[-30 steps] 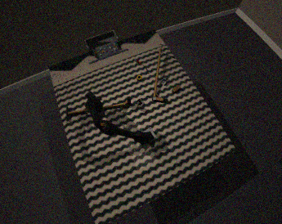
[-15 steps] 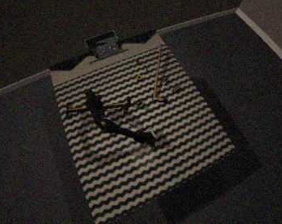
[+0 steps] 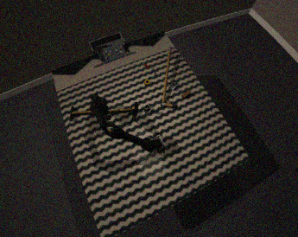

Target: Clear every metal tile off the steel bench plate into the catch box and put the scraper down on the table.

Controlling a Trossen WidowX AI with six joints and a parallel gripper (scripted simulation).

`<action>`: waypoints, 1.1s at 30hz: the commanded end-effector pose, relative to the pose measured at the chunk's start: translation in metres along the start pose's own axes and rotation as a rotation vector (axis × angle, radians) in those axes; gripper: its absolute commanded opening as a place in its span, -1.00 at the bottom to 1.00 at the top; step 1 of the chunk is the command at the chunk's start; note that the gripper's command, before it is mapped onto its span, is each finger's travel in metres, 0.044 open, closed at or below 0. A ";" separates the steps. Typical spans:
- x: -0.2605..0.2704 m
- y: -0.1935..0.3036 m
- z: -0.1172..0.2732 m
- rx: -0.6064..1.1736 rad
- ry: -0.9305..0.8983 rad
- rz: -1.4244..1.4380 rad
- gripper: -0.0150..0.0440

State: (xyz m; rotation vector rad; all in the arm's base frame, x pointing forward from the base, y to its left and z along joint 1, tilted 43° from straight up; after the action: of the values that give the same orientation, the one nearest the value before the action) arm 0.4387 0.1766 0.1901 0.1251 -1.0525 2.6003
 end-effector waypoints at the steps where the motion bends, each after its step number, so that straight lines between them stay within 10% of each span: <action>1: -0.008 0.003 -0.004 0.003 -0.003 0.002 -0.49; 33: 0.007 0.002 0.080 -0.070 0.034 -0.317 -0.49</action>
State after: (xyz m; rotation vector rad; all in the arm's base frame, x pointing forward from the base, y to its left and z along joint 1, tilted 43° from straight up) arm 0.4343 0.1324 0.2325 0.1925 -1.0199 2.3724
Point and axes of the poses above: the point midway between the two fingers, 35 mm back from their tips, its own z axis back along the fingers, its own x axis across the jaws, y = z × x, the point moved 1 cm from there along z, back along the fingers, and after that the axes turned 9 degrees about -z, right-handed, at the moved point
